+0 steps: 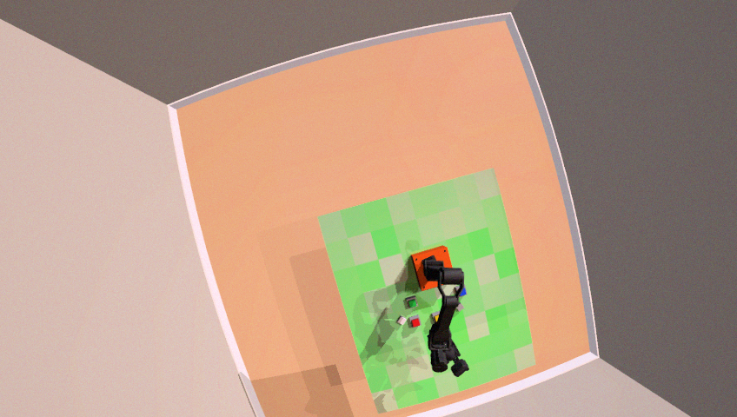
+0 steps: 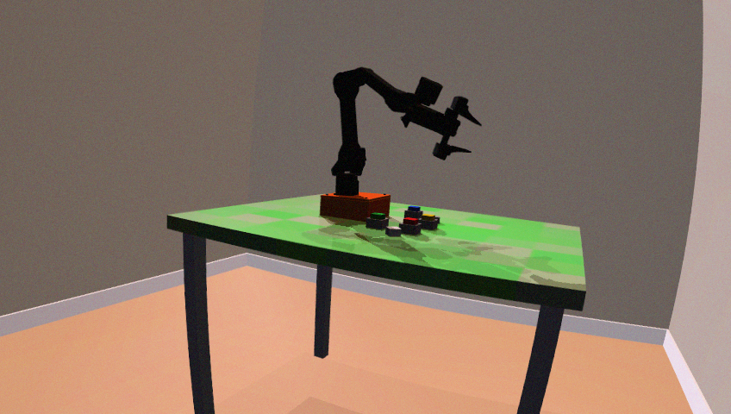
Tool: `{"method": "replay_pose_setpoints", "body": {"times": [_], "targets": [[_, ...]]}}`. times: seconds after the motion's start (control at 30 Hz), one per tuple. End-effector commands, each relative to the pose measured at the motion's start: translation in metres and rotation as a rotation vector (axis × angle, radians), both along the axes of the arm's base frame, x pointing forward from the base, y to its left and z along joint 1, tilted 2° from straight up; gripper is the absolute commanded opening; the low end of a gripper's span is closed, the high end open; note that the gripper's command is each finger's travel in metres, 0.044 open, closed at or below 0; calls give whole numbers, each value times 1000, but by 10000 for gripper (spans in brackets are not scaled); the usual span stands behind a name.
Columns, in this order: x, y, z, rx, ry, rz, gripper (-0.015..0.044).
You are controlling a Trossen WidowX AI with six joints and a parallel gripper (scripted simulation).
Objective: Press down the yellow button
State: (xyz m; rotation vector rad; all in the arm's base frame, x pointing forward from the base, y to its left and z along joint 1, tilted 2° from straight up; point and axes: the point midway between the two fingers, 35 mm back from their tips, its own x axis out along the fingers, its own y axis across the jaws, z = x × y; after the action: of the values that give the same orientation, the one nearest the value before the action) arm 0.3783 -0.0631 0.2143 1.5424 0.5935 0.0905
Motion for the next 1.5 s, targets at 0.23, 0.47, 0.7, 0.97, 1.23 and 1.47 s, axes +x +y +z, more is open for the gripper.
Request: {"method": "replay_pose_setpoints", "body": {"times": [0.23, 0.47, 0.7, 0.97, 1.23, 1.47], "targets": [[-12, 3, -81, -534, 347, 159, 400], [-85, 4, -122, -1070, 718, 823, 400], [-93, 3, -122, -1109, 746, 911, 400], [-92, 3, -132, -1109, 746, 911, 347], [-94, 2, -184, -1109, 746, 911, 138], [-94, 2, -184, -1109, 746, 911, 20]]}}
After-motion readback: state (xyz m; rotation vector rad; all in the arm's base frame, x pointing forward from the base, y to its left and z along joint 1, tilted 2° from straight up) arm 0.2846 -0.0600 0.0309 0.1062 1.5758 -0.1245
